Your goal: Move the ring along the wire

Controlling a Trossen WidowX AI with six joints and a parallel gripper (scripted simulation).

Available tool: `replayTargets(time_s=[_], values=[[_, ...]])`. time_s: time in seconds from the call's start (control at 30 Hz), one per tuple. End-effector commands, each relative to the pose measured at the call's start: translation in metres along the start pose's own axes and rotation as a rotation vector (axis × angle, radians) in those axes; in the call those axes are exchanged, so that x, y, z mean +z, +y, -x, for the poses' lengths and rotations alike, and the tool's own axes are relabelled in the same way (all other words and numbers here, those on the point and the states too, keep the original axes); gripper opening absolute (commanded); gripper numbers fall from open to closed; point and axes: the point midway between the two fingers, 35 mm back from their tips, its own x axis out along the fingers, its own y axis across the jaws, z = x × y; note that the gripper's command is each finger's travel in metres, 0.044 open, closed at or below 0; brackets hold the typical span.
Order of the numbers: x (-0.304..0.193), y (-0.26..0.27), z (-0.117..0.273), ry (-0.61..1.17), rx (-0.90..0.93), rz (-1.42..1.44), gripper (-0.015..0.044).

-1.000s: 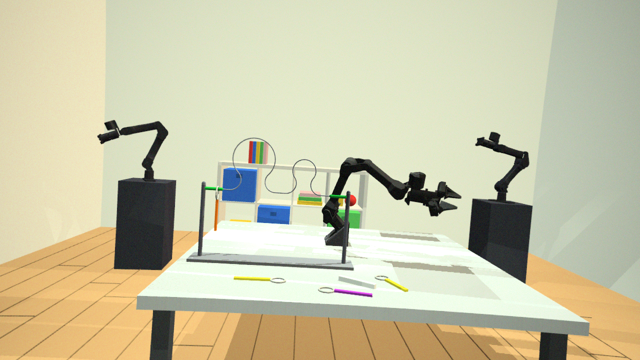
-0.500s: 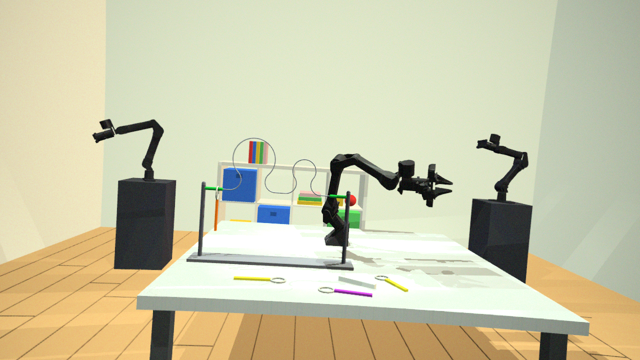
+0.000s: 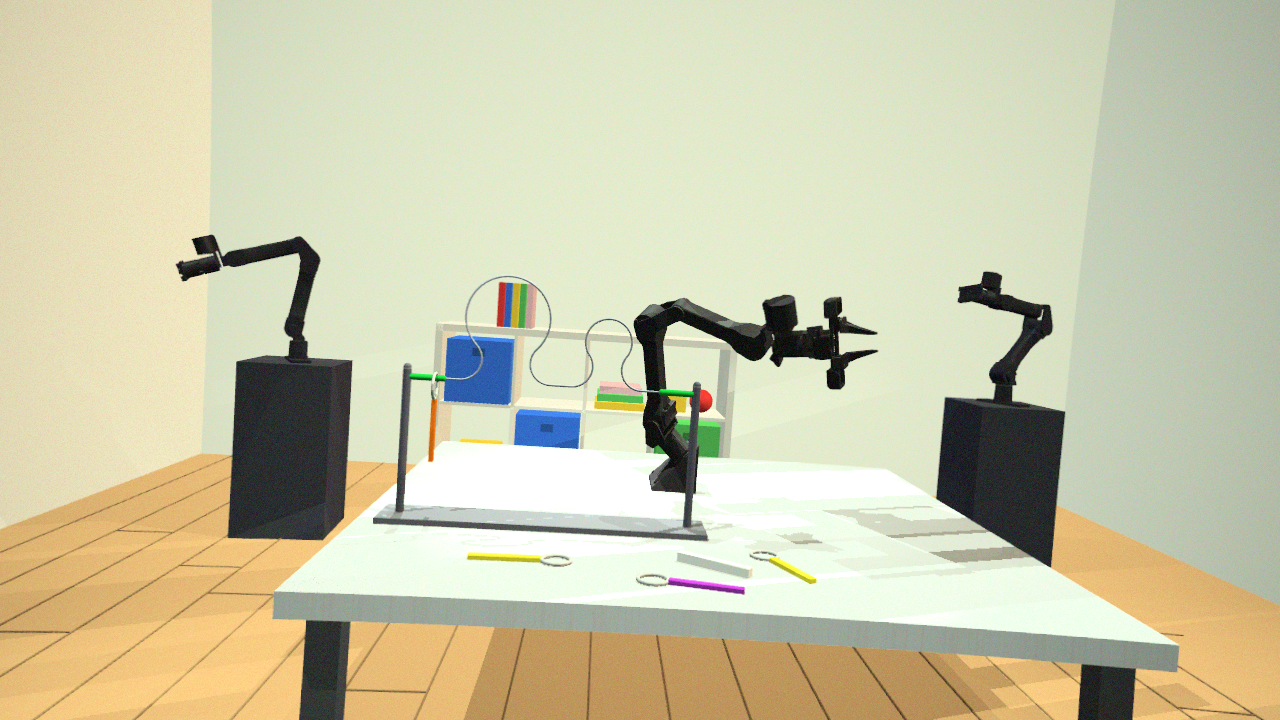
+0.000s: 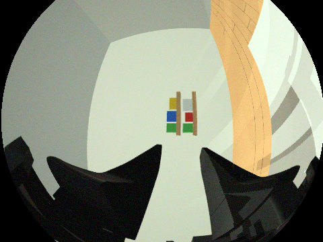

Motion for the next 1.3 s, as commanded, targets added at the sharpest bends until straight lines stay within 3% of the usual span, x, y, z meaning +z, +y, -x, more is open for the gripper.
replayTargets(time_s=[0.0, 0.67, 1.27], values=[[0.017, 0.017, 0.015, -0.042, 0.022, 0.113, 0.0160], [0.091, 0.092, 0.103, -0.265, 0.082, 0.659, 0.0160], [0.165, 0.136, 0.206, -0.535, 0.009, 1.098, 0.0160]])
